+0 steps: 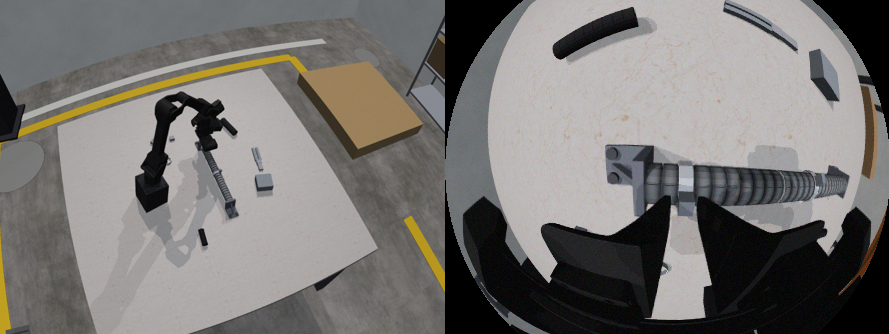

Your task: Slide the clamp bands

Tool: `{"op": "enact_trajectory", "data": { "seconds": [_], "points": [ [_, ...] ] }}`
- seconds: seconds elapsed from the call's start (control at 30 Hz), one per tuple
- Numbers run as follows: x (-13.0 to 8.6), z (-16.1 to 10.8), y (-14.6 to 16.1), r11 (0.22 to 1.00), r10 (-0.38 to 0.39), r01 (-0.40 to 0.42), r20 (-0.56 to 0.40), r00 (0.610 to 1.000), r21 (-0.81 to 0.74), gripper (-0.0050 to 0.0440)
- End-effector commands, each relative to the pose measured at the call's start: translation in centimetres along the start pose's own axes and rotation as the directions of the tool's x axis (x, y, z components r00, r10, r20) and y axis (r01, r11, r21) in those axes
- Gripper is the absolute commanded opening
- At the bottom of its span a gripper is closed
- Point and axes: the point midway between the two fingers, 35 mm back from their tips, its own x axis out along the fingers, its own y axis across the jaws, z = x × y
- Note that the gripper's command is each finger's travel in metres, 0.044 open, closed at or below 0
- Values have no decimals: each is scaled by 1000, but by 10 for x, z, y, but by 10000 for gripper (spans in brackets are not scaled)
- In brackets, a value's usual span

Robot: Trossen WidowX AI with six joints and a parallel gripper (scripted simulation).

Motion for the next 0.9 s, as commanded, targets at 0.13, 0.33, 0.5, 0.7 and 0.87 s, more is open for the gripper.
{"op": "enact_trajectory", "data": {
  "seconds": [0.13, 0.33, 0.5, 0.7, 0.87],
  "points": [
    [0, 0, 0, 1000, 0, 0, 1, 1000, 0, 50],
    [0, 0, 0, 1000, 0, 0, 1, 1000, 0, 10],
    [0, 0, -1, 1000, 0, 0, 1, 1000, 0, 0],
    [0, 0, -6, 1000, 0, 0, 0, 1000, 0, 0],
    [0, 0, -11, 1000, 0, 0, 0, 1000, 0, 0]
  ]
}}
